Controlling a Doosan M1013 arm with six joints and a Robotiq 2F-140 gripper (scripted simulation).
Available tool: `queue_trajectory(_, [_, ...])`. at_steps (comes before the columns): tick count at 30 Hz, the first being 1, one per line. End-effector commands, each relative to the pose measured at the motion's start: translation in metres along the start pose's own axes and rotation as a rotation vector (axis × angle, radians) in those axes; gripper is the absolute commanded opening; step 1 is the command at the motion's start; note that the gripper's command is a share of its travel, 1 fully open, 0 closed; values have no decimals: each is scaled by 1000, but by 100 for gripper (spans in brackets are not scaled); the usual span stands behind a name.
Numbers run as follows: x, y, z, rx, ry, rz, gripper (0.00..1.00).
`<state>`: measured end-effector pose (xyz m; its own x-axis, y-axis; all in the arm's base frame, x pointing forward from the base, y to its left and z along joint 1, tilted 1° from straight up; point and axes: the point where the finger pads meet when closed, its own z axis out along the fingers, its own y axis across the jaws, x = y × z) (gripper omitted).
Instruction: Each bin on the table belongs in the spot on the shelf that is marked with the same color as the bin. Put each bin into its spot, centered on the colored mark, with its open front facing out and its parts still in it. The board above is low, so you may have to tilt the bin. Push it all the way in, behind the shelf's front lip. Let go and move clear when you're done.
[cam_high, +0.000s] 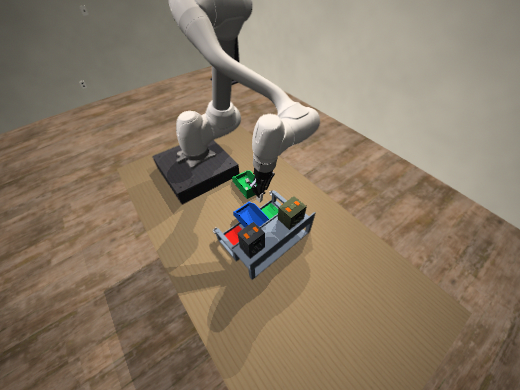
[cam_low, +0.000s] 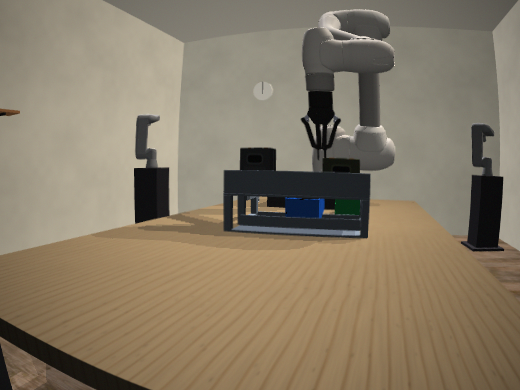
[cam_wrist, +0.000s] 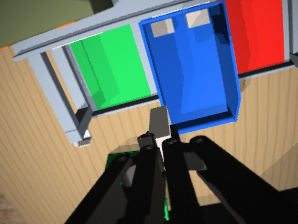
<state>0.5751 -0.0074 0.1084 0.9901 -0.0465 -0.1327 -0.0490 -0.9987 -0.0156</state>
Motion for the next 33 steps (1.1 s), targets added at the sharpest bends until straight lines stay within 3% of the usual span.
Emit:
queue_trajectory(1, [0,0,0,0,0,0,10])
queue_trajectory(15, [-2,1,0,0,3,-28,10])
queue_trajectory(33, [-56,26,14,-19,66,-728,10])
